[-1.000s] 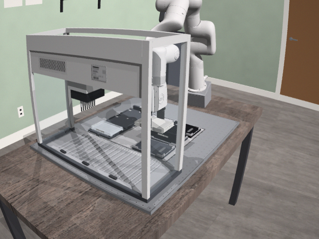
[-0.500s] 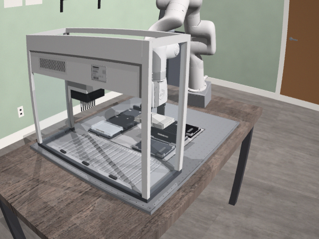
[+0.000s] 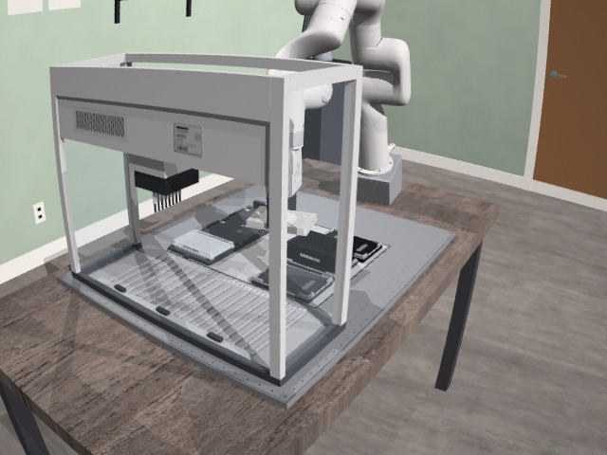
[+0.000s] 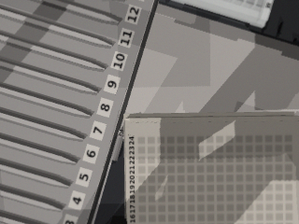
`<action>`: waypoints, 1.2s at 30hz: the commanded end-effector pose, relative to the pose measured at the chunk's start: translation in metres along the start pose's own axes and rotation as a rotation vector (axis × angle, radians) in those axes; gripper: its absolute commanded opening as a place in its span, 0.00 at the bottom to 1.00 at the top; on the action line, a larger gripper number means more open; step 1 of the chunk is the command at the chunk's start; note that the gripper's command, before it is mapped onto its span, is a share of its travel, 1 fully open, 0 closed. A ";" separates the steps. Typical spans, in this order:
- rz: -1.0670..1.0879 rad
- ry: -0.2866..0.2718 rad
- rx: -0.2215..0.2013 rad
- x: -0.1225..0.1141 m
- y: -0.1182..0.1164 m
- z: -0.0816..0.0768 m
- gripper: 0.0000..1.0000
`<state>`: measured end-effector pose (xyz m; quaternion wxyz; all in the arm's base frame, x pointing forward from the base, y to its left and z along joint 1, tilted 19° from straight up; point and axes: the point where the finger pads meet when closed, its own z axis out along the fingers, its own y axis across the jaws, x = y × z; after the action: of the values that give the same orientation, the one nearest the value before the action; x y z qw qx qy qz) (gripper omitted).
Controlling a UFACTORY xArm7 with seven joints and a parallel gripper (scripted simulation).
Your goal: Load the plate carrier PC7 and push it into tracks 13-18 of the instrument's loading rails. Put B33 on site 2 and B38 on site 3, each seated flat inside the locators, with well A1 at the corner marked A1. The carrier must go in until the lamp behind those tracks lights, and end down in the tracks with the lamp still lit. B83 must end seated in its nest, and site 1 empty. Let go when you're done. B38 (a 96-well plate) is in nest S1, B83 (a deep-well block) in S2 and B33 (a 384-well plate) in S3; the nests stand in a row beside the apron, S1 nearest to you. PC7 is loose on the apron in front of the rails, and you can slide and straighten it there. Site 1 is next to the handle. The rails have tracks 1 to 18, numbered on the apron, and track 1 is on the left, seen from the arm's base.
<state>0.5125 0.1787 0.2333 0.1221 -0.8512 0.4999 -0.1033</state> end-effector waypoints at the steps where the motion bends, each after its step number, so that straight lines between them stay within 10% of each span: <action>1: -0.141 -0.010 0.012 0.017 0.011 -0.002 0.00; 36: -1.174 -0.003 0.015 0.136 0.111 0.001 0.00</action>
<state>0.4876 0.0246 0.2059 0.0497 -0.9872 0.0047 -0.1512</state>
